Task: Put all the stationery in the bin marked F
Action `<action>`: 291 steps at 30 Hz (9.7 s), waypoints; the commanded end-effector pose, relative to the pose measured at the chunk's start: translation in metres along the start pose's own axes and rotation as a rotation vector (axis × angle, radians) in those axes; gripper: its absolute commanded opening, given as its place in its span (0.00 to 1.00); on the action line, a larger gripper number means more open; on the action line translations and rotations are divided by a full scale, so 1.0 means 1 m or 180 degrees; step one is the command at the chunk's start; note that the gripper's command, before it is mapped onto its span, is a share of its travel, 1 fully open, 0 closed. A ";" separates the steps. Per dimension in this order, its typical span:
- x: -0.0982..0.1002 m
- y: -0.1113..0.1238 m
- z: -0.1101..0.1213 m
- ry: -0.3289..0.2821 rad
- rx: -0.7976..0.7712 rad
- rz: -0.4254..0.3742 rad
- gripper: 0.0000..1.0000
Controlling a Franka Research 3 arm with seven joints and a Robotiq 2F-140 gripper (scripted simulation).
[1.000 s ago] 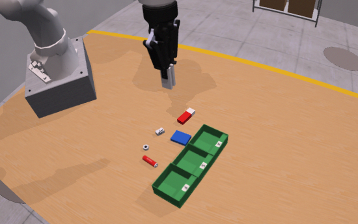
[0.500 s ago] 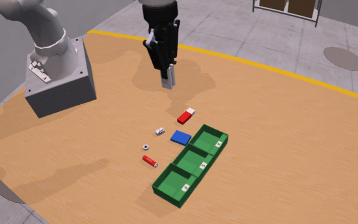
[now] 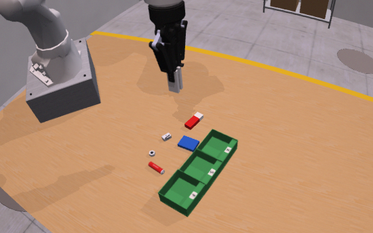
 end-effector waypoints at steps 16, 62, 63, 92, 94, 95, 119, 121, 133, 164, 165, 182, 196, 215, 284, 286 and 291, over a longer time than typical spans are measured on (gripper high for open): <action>-0.001 0.002 0.001 0.0006 0.0011 -0.0014 0.05; -0.046 -0.018 0.078 0.0006 -0.0228 -0.0014 0.05; -0.050 -0.020 0.085 0.0006 -0.0228 -0.0014 0.05; -0.111 -0.046 0.187 0.0006 -0.0228 -0.0014 0.05; -0.111 -0.046 0.187 0.0006 -0.0228 -0.0014 0.05; -0.114 -0.046 0.187 0.0006 -0.0228 -0.0014 0.05; -0.171 -0.046 0.187 0.0006 -0.0228 -0.0014 0.05; -0.171 -0.046 0.187 0.0006 -0.0228 -0.0014 0.05; -0.171 -0.046 0.187 0.0006 -0.0228 -0.0014 0.05; -0.171 -0.046 0.187 0.0006 -0.0228 -0.0014 0.05; -0.171 -0.046 0.187 0.0006 -0.0228 -0.0014 0.05; -0.171 -0.046 0.187 0.0006 -0.0228 -0.0014 0.05; -0.171 -0.046 0.187 0.0006 -0.0228 -0.0014 0.05; -0.171 -0.046 0.187 0.0006 -0.0228 -0.0014 0.05; -0.111 -0.046 0.187 0.0006 -0.0228 -0.0014 0.05; -0.111 -0.046 0.187 0.0006 -0.0228 -0.0014 0.05; -0.111 -0.046 0.187 0.0006 -0.0228 -0.0014 0.05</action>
Point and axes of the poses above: the point where the finger pads meet when closed, its own x axis back along the fingers, its own z axis across the jaws, y = z × x, the point moved 6 cm from there along x, back along the fingers, and after that the axes turned 15 degrees about x, right-handed, at the moved point
